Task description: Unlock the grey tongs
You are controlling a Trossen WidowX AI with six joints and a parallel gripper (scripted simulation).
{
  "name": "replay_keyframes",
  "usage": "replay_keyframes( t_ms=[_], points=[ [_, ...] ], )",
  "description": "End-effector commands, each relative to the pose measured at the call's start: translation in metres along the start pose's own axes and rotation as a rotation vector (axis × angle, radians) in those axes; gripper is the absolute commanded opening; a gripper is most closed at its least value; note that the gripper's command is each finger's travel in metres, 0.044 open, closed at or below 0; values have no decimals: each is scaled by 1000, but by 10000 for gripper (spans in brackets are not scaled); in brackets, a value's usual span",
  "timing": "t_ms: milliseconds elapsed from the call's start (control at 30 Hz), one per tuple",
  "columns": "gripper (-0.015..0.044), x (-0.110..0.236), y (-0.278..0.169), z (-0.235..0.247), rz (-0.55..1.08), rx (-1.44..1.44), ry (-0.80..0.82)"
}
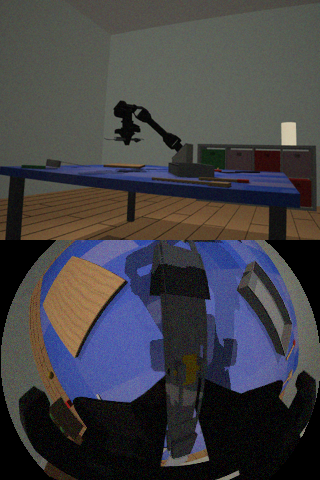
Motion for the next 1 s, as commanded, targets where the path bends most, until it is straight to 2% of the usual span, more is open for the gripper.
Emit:
replay_keyframes(
  t_ms=[0, 967],
  points=[
    [-150, -7, 1, 19, -25, -201, -19],
    [-150, -39, 36, 143, -177, -1553, -54]
  ],
)
Point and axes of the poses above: the point midway between the two fingers, 35 mm back from their tips, its own x axis back along the fingers, its own z axis across the jaws, y = z × x, the point moved 3 cm from there along x, back along the fingers, and after that the axes turned 3 degrees about -x, right-handed, at the moved point
